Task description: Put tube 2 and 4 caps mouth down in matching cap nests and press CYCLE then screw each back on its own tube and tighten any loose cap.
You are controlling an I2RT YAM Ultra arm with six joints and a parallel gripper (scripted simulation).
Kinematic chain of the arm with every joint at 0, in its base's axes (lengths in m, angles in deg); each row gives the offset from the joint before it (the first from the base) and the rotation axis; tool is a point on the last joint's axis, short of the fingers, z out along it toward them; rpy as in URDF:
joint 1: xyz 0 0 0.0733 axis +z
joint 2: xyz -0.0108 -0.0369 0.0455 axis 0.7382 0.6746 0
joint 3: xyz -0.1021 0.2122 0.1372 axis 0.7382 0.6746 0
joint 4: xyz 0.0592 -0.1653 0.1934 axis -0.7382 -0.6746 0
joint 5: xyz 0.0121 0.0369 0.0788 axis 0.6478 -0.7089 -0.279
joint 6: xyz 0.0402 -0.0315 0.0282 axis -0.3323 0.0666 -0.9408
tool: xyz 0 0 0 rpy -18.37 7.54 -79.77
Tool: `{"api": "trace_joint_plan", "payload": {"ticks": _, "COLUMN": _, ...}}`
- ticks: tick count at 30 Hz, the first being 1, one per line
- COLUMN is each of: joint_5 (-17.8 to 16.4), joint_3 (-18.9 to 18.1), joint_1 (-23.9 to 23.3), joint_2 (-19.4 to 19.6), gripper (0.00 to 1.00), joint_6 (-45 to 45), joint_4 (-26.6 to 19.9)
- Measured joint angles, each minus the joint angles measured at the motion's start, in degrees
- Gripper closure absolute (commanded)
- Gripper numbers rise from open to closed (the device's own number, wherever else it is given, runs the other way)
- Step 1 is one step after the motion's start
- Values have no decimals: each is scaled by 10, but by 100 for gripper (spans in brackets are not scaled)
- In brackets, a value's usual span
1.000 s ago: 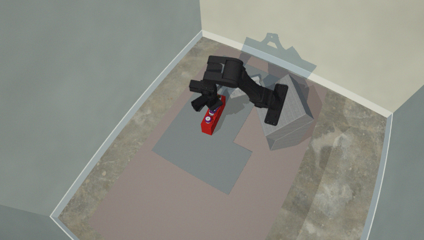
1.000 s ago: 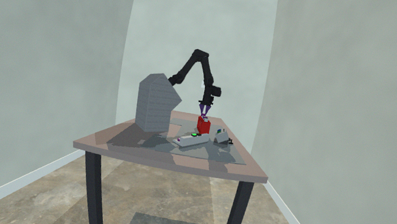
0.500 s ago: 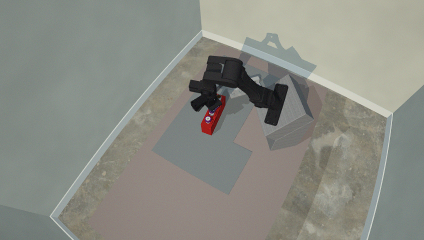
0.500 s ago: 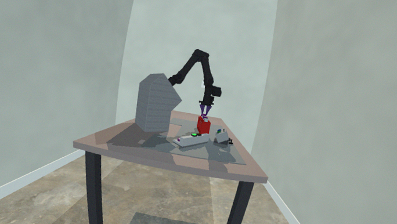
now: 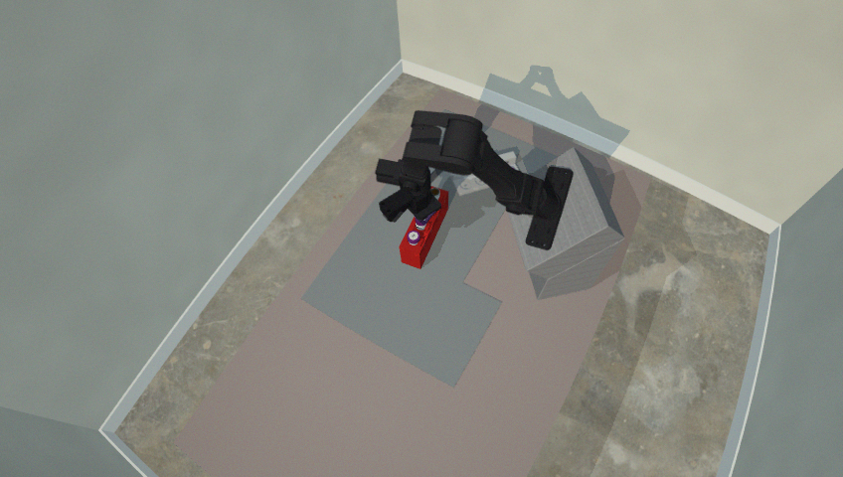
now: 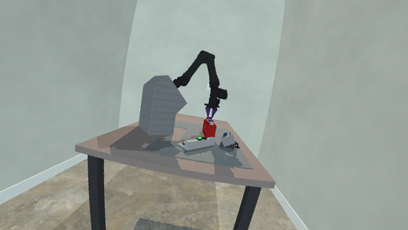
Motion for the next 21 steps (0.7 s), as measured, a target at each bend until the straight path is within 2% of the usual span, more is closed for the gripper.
{"api": "trace_joint_plan", "payload": {"ticks": 21, "joint_5": 0, "joint_3": -5, "joint_1": 1, "joint_2": 3, "gripper": 100, "joint_6": -1, "joint_4": -3}}
